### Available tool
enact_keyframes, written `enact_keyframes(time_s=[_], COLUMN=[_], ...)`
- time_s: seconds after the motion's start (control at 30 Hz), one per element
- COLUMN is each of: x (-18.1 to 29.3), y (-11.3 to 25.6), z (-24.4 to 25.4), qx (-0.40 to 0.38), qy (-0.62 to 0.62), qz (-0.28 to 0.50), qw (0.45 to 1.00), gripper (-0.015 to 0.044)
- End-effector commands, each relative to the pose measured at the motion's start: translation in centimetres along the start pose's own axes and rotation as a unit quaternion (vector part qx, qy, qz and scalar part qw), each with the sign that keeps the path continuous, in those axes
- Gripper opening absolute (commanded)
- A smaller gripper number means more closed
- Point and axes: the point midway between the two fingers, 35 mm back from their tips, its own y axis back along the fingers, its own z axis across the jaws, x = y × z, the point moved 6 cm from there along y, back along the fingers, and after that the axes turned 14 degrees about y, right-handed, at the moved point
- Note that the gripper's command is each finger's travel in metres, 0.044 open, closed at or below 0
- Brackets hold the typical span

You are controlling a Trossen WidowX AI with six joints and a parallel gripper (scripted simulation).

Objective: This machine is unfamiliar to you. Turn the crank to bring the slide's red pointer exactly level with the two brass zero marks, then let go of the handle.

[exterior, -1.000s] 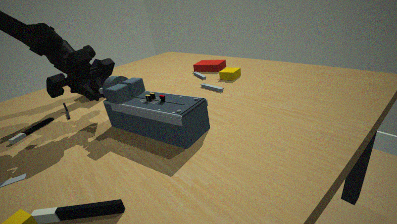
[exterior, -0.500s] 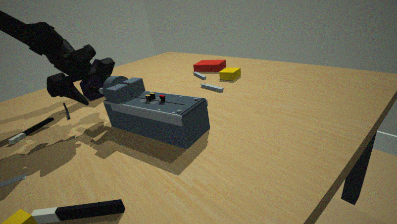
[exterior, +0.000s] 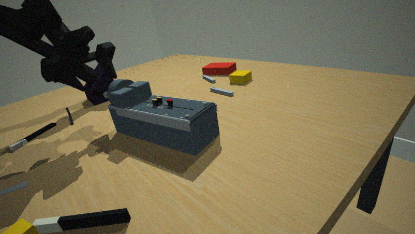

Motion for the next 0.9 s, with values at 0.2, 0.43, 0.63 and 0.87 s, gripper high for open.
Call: enact_keyframes(time_s=[0.2,0.43,0.63,0.87], x=[-4.3,-5.9,-8.3,-10.9], y=[4.4,4.6,3.1,1.0], z=[-1.1,-1.4,-1.6,-1.5], qx=[0.0,0.006,0.02,0.04], qy=[-0.002,-0.006,-0.016,-0.027], qz=[-0.004,0.002,0.016,0.032], qw=[1.0,1.0,1.0,0.998], gripper=[0.044,0.044,0.044,0.044])
